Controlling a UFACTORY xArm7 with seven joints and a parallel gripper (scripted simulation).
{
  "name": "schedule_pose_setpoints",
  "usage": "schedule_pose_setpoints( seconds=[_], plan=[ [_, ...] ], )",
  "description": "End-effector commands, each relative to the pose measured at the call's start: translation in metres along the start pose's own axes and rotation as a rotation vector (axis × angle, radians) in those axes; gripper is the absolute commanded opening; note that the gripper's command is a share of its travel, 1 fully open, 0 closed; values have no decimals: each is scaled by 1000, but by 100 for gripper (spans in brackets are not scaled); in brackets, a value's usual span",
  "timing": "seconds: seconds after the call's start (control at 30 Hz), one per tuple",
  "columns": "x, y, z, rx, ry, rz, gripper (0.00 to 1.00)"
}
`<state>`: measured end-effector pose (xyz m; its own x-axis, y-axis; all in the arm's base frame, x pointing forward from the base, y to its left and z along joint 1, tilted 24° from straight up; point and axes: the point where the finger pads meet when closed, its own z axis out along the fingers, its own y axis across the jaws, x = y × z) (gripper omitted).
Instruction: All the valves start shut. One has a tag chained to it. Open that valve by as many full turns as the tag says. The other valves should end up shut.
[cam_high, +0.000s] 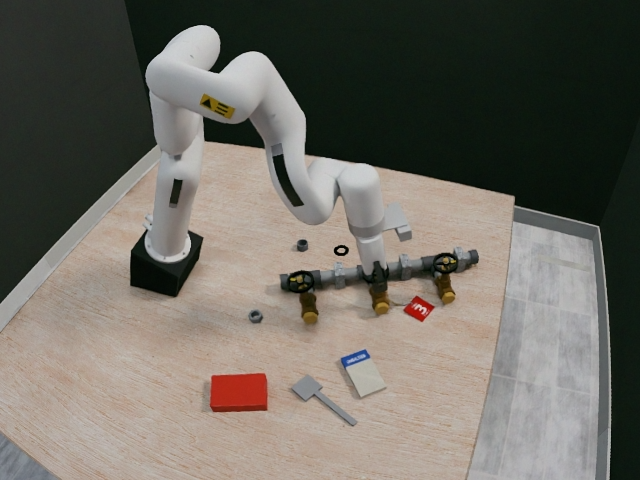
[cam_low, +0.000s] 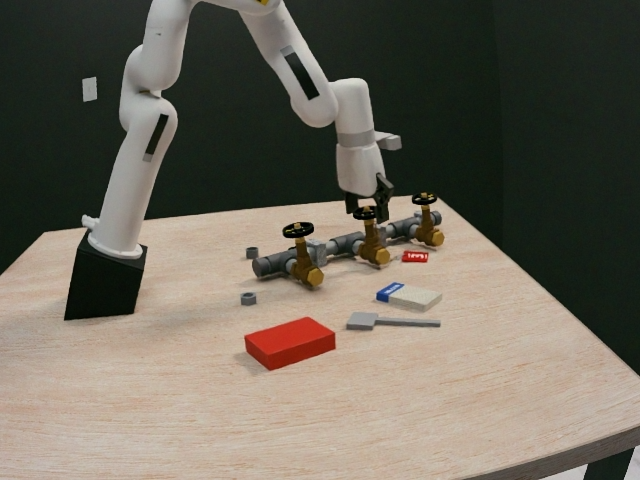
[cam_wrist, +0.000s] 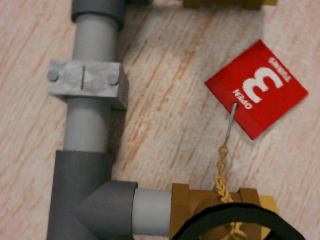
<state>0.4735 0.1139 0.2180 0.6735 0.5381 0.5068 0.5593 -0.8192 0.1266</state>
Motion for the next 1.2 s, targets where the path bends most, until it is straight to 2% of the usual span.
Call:
schedule_pose_setpoints(
  seconds=[0.0, 0.33, 0.4, 0.43, 0.83, 0.9, 0.97, 1.0, 1.1, 1.17],
  plan=[
    [2, 1, -1, -28, 0, 278, 100],
    [2, 1, -1, 1, 23, 809, 100],
    [2, 1, -1, 1, 23, 809, 100],
    [2, 1, -1, 5, 26, 964, 100],
    [2, 1, -1, 25, 40, 1554, 100],
    [2, 1, -1, 23, 41, 1656, 100],
    [2, 1, -1, 23, 41, 1656, 100],
    [2, 1, -1, 9, 41, 1801, 100],
    [2, 1, -1, -12, 41, 1910, 100],
    [2, 1, -1, -45, 40, 1994, 100]
  ],
)
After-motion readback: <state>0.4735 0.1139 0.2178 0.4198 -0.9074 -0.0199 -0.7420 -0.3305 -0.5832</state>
